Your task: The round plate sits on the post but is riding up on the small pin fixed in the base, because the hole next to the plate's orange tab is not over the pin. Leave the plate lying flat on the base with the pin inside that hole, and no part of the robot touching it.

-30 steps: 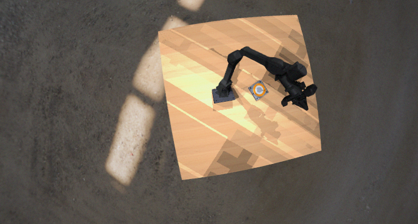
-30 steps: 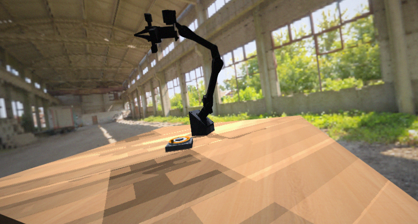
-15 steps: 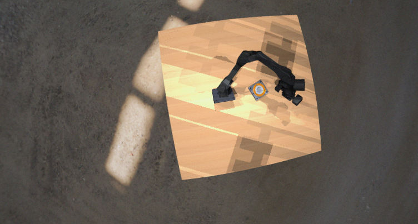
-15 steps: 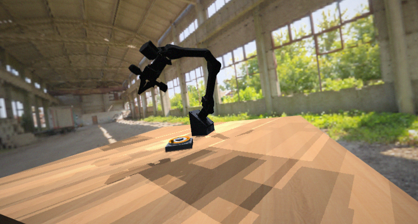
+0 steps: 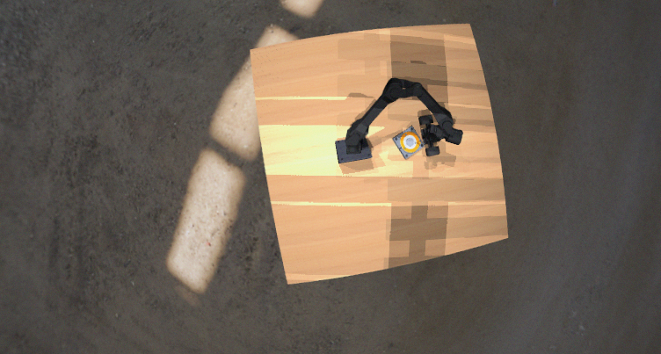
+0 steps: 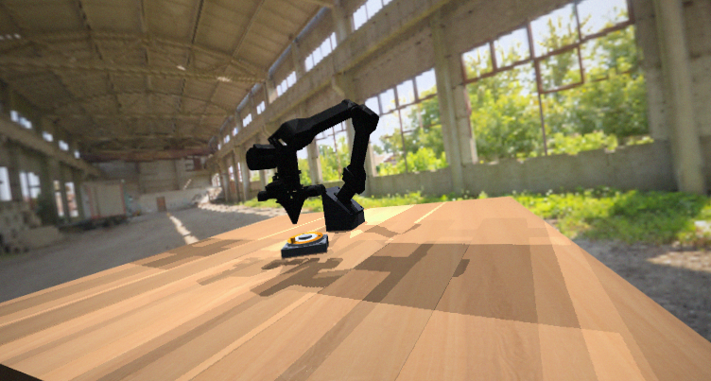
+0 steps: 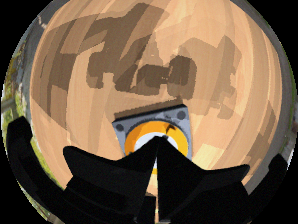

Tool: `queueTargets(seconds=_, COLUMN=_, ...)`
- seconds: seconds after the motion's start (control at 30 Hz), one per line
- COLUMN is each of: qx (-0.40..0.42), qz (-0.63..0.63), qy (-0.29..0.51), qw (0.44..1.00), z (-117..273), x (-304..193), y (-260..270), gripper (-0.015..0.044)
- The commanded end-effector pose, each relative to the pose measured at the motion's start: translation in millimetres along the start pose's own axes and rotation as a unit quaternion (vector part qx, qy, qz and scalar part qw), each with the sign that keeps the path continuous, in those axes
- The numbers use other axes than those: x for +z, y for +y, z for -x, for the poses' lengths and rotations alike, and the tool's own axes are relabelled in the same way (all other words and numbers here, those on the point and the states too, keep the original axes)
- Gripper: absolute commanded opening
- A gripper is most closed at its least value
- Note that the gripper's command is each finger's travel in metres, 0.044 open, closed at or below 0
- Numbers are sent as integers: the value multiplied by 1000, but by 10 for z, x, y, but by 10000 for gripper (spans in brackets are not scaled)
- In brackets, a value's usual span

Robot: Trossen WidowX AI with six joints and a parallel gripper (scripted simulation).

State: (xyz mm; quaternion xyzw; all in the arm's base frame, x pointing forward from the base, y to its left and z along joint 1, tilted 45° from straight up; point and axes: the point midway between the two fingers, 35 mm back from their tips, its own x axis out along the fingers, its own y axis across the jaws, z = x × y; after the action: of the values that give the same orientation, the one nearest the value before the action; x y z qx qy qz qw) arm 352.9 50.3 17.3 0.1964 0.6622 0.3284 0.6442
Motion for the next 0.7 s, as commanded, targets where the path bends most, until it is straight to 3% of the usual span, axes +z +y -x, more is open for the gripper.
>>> queueTargets(seconds=0.0, qx=8, qz=-16, qy=-1, qw=1000, z=11, x=-25, y=-14, gripper=0)
queueTargets(seconds=0.37, qx=8, qz=-16, qy=-1, qw=1000, z=-460, x=-22, y=-15, gripper=0)
queueTargets(seconds=0.67, qx=8, qz=-16, qy=-1, qw=1000, z=-471, x=-36, y=-100, gripper=0)
